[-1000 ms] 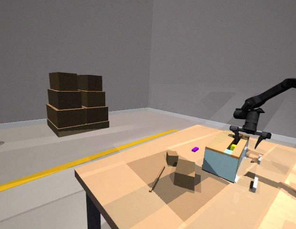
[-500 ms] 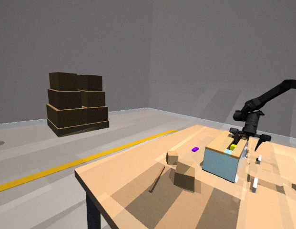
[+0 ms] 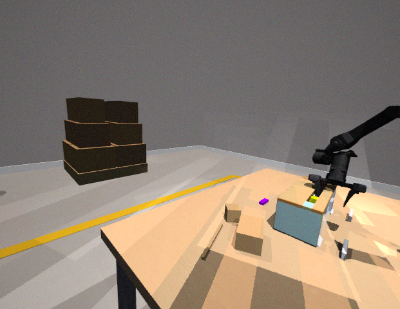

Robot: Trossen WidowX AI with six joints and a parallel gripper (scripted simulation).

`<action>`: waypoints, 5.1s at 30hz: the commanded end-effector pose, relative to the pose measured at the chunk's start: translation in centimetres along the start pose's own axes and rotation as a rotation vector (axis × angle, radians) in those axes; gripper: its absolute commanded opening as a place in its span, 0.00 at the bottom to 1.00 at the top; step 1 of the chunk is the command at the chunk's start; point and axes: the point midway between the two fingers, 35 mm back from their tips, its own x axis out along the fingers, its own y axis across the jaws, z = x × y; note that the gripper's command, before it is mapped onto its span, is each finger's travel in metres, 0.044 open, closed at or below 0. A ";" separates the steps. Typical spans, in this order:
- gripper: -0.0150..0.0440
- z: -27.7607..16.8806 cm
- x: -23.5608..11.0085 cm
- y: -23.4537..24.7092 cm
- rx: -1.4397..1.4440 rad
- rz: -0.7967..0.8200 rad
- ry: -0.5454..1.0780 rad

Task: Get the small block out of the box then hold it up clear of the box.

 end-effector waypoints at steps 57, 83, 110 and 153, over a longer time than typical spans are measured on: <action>0.93 -3.6 1.3 -0.1 0.000 0.000 0.007; 0.93 -5.3 1.9 -0.1 0.000 0.000 0.009; 0.93 -5.7 2.0 -0.1 0.000 0.000 0.009; 0.93 -12.3 4.2 0.0 0.000 0.001 0.015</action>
